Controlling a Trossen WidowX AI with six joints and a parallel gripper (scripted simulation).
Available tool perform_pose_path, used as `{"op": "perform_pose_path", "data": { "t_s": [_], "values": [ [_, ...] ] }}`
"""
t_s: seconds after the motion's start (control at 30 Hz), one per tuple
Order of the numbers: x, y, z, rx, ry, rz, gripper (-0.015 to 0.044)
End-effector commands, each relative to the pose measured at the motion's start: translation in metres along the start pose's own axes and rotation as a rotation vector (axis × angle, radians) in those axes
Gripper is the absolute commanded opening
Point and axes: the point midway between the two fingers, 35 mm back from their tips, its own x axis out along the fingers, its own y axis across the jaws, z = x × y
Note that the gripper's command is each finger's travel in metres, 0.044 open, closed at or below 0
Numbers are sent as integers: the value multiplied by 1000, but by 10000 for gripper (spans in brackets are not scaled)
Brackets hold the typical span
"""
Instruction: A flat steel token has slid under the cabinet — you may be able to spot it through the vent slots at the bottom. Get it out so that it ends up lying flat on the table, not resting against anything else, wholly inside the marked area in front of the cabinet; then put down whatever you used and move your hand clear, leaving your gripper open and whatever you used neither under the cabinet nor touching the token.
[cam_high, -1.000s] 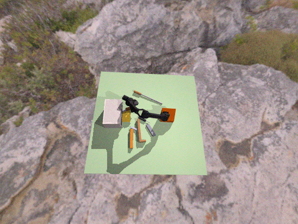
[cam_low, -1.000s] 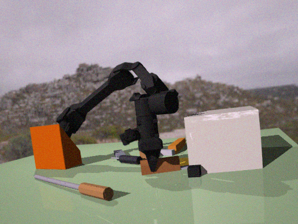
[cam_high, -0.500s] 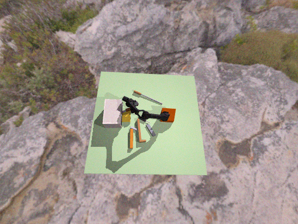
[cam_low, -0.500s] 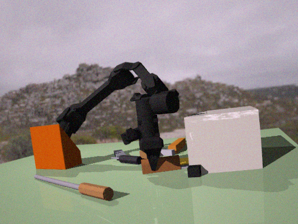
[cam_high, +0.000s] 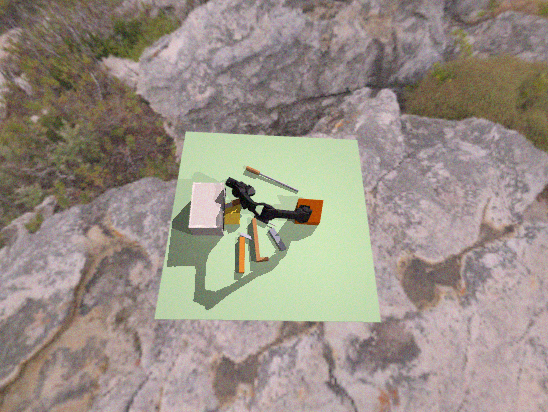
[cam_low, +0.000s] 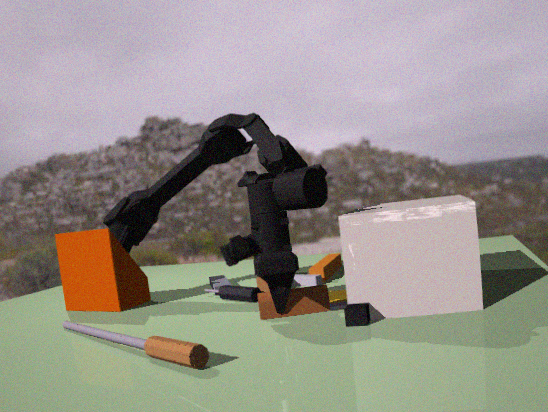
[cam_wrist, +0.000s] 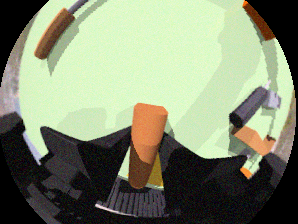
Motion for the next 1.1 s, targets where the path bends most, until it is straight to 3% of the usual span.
{"op": "perform_pose_path", "data": {
  "t_s": [0.0,1.07],
  "values": [
    [1,0,7,1,5,-8,0],
    [1,2,48,2,4,-8,0]
  ]
}}
